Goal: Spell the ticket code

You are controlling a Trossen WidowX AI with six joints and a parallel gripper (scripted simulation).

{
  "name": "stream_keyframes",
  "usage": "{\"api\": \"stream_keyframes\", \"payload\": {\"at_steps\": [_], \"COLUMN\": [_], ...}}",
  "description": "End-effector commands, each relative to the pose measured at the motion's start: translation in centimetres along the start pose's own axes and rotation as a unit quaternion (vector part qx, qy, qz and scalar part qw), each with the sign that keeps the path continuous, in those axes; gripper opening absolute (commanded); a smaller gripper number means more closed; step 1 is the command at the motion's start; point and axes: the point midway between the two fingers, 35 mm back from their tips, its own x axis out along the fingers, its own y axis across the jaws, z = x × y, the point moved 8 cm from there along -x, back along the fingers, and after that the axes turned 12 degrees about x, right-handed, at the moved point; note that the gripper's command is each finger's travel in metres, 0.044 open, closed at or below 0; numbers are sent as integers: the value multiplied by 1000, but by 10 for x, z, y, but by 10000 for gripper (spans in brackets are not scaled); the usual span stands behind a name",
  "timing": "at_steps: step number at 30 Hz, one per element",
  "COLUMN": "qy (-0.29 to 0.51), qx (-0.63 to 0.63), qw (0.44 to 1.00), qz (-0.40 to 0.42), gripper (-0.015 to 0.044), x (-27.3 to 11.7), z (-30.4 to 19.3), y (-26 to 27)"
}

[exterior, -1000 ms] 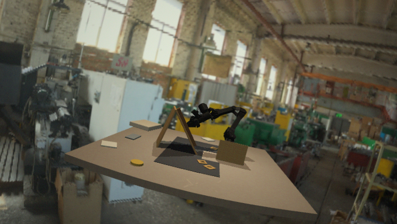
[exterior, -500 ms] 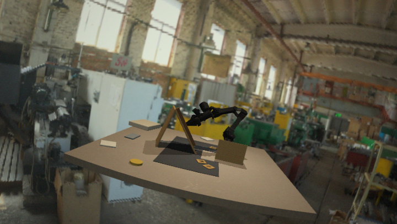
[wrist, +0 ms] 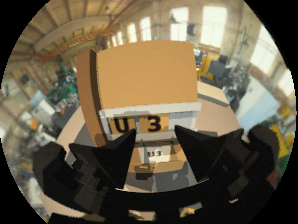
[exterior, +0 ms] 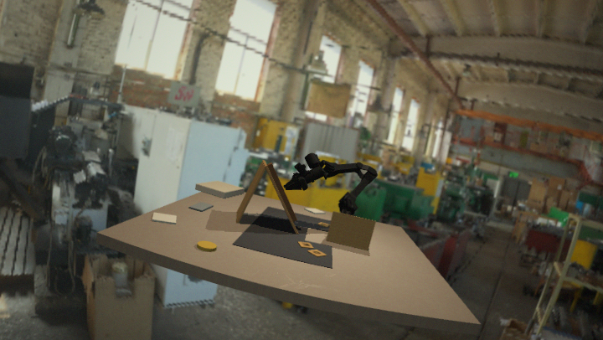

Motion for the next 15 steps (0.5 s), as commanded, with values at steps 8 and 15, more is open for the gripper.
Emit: {"api": "stream_keyframes", "payload": {"at_steps": [8,15], "qy": [1,1], "qx": [1,1], "qw": [1000,1000], "qz": [-1,-1], "gripper": [295,295], "x": [-9,-15], "z": [0,0], "y": [0,-1]}}
